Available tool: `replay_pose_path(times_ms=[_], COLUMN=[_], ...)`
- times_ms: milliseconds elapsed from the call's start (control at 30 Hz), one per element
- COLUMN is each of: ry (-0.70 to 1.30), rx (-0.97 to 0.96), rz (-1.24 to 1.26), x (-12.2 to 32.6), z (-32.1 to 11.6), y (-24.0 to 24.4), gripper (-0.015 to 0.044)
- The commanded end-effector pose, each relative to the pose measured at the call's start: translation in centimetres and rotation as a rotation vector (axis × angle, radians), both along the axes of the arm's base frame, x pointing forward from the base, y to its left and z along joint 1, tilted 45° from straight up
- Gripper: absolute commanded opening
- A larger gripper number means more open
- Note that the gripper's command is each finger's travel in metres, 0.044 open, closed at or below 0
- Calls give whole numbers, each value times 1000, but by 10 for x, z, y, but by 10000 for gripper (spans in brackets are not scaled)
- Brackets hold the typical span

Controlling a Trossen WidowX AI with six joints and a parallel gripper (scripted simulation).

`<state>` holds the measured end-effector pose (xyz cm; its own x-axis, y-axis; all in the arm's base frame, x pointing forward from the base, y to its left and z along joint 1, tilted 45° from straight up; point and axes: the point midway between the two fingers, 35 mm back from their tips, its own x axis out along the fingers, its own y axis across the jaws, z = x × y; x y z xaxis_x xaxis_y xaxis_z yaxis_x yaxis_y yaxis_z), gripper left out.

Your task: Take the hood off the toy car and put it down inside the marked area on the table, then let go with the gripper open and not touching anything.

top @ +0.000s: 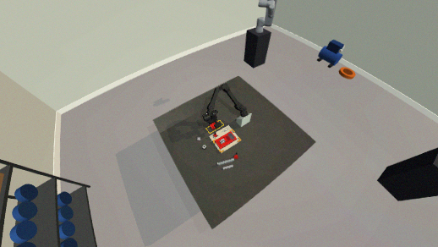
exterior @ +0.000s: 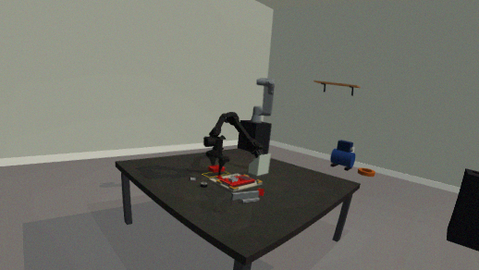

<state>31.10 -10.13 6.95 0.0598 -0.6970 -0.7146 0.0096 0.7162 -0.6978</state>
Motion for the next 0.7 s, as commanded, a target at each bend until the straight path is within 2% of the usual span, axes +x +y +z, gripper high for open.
replay_pose_path(times_ms=[0,667], ry=[7,7], rx=[-6,-6], rz=[3,3], x=[-1,-1], z=[-3,-8], y=[-3,-9], gripper=[0,0])
